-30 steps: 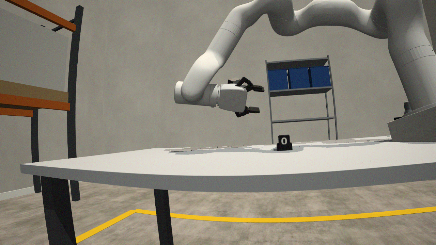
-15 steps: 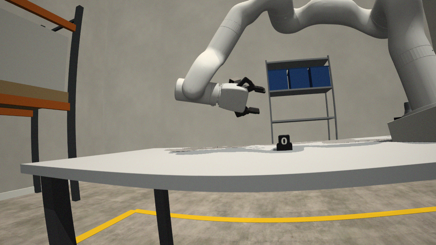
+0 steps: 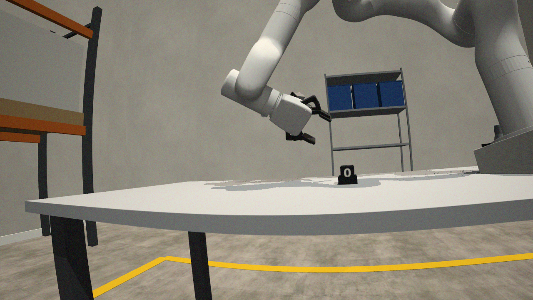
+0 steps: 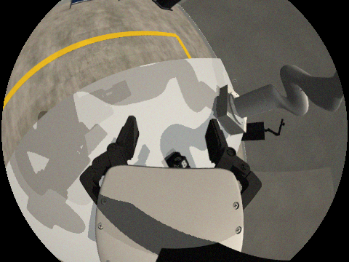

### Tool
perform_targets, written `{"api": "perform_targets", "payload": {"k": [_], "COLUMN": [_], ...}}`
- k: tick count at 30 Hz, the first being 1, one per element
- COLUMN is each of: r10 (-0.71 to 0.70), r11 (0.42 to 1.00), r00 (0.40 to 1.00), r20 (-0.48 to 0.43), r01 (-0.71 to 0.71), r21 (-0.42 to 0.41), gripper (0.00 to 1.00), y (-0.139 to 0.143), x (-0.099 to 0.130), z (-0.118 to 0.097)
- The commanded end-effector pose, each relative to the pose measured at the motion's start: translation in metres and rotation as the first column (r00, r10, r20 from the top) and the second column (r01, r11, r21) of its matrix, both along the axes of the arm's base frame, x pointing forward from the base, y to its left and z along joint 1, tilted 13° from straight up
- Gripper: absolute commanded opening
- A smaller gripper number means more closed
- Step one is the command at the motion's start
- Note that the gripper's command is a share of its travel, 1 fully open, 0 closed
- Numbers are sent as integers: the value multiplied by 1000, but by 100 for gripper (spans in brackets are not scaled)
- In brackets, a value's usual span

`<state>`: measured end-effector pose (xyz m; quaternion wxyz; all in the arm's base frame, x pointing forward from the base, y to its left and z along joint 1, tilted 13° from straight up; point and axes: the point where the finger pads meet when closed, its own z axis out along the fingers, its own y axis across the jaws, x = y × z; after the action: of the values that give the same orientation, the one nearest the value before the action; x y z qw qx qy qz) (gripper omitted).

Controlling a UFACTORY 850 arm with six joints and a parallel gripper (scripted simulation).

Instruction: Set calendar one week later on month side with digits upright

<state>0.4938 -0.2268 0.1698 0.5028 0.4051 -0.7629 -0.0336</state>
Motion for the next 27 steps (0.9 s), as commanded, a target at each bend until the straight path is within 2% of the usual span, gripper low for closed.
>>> {"api": "perform_targets", "payload": {"k": [1, 6, 9, 11, 17, 18, 20, 21, 23, 24, 27], "r10": [81, 150, 150, 197, 230, 244, 247, 259, 260, 268, 268], "r11": [997, 987, 987, 974, 961, 951, 949, 938, 937, 924, 923], "r00": [988, 957, 957, 917, 875, 847, 841, 810, 805, 770, 769], "r20": [130, 250, 250, 347, 427, 472, 482, 527, 533, 579, 580], "r01": [-83, -160, -160, -222, -274, -304, -310, -340, -345, -376, -377], "r21": [6, 20, 20, 33, 45, 52, 54, 62, 63, 72, 73], "gripper": [100, 100, 100, 100, 100, 100, 100, 100, 100, 100, 100], "y": [5, 16, 16, 28, 41, 49, 51, 61, 62, 73, 73], "x": [0, -1, -1, -2, -4, -5, -5, -7, -8, -10, -10], "z": [-8, -16, -16, -21, -26, -28, -29, -31, -31, -33, -33]}}
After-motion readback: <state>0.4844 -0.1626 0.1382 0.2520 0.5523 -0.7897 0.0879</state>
